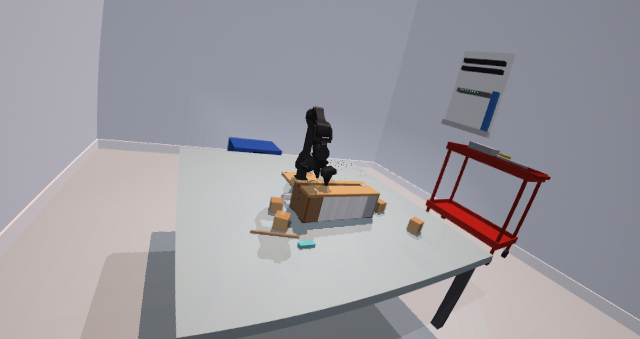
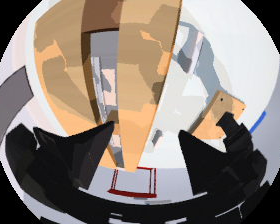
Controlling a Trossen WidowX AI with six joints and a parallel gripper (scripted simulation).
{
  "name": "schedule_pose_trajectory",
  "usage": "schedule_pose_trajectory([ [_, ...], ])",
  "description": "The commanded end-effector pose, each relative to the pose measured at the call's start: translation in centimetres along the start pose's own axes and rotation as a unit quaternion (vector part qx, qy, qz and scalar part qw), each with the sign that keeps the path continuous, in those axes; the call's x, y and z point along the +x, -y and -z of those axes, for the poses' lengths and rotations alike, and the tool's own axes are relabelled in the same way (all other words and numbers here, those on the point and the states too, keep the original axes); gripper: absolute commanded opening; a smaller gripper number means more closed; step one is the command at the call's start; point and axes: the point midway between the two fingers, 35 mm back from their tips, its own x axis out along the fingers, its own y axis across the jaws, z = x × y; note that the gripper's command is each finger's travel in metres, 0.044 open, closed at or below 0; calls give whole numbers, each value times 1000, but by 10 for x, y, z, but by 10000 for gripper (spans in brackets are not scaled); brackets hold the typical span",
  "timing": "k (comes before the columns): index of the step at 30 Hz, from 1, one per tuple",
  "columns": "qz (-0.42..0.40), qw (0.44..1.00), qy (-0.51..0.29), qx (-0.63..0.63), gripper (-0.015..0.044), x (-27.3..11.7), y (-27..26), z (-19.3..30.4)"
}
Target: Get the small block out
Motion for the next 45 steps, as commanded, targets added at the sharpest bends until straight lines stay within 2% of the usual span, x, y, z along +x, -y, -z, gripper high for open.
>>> schedule_pose_trajectory([
  [1,1,1000,-3,3,400,7,0,-1],
  [23,1,1000,-3,3,400,41,3,-11],
  [27,2,1000,-1,1,400,36,3,-9],
  [45,3,1000,-3,1,400,52,4,35],
])
